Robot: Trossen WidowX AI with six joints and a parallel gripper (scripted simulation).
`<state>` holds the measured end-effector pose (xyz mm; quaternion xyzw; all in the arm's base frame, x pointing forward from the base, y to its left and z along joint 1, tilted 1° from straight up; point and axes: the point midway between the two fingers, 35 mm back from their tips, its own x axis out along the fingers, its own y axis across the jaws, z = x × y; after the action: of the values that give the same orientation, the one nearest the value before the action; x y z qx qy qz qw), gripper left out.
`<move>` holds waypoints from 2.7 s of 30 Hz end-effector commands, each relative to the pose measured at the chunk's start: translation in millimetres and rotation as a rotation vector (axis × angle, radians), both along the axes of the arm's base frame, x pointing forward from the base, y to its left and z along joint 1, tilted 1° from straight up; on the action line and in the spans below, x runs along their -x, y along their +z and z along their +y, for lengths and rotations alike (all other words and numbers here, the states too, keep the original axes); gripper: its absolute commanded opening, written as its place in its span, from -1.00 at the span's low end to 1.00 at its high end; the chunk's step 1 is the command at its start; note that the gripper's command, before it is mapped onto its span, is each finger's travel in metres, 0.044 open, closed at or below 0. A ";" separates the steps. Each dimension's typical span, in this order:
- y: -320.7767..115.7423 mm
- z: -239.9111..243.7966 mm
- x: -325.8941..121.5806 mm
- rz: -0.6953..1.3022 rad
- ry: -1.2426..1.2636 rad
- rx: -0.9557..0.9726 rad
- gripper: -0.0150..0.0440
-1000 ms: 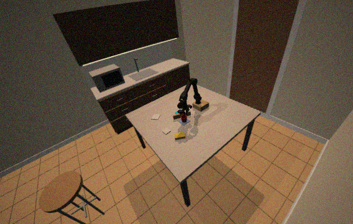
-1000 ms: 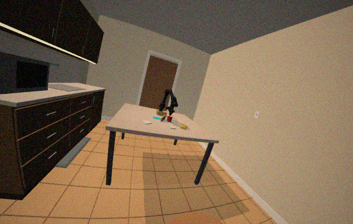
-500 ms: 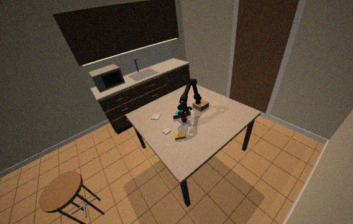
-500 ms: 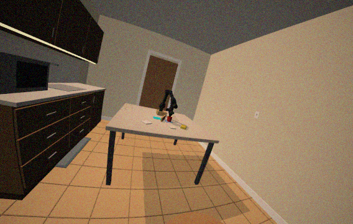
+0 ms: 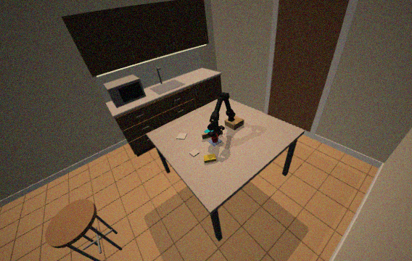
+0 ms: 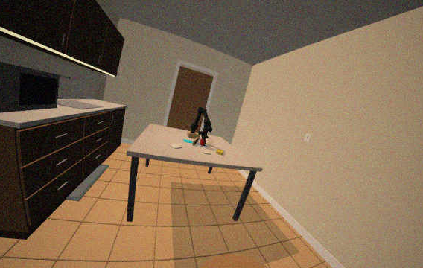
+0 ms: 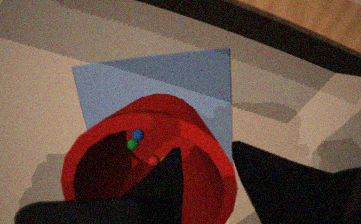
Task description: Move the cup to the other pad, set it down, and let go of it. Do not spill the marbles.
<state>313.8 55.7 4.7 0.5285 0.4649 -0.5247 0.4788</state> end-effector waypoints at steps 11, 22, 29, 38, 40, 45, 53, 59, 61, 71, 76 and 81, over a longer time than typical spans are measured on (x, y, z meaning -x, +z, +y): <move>-4.1 -0.4 1.9 0.008 0.000 0.001 -0.08; -4.1 -0.4 1.9 0.008 0.000 0.001 -0.46; 1.9 -0.1 1.0 0.008 0.000 0.001 -0.49; 37.4 0.5 -0.4 0.010 -0.001 0.001 -0.49; 45.3 0.6 -0.3 0.010 -0.001 0.001 -0.49; 63.3 0.7 0.1 0.011 -0.002 0.001 -0.49; 78.9 0.0 2.6 0.012 -0.002 0.001 -0.49; 78.9 -0.3 3.2 0.012 -0.002 0.001 -0.49; 77.1 -0.3 3.0 0.015 0.001 0.003 -0.49; 77.1 -0.3 3.0 0.015 0.001 0.003 -0.49; 77.1 -0.7 3.2 0.015 0.001 0.003 -0.49; 77.5 -8.2 6.9 0.015 0.000 0.003 -0.49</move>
<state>310.0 52.4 81.8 0.5236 0.4678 -0.5297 0.4758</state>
